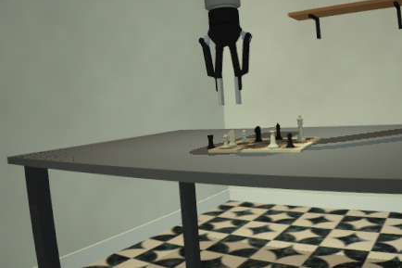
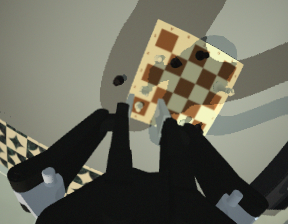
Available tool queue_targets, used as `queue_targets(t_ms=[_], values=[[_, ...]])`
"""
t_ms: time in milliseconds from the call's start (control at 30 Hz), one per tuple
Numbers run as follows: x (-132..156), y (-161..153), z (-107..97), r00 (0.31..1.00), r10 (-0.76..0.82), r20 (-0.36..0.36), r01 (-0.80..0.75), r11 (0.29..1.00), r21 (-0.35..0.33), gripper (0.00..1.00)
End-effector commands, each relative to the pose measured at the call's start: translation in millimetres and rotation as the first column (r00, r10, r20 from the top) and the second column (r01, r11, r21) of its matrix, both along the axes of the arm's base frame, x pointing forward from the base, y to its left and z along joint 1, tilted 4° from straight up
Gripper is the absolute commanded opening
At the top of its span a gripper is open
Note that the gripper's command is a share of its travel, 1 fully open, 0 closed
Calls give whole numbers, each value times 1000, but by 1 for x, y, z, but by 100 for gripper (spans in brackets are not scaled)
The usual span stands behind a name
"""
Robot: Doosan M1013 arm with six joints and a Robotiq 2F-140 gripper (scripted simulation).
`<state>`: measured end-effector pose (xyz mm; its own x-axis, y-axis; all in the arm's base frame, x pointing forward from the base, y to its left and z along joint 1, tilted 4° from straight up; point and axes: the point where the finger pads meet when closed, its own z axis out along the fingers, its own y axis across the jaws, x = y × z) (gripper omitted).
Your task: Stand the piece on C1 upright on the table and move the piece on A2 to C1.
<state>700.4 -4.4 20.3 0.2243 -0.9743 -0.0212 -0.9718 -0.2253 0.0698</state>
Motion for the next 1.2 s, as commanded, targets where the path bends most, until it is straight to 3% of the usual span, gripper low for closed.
queue_targets(t_ms=[0,533,1167], values=[[0,0,0,1000,0,0,0,1000,0,23],[0,0,-4,1000,0,0,0,1000,0,23],[-2,0,-27,1000,0,0,0,1000,0,23]])
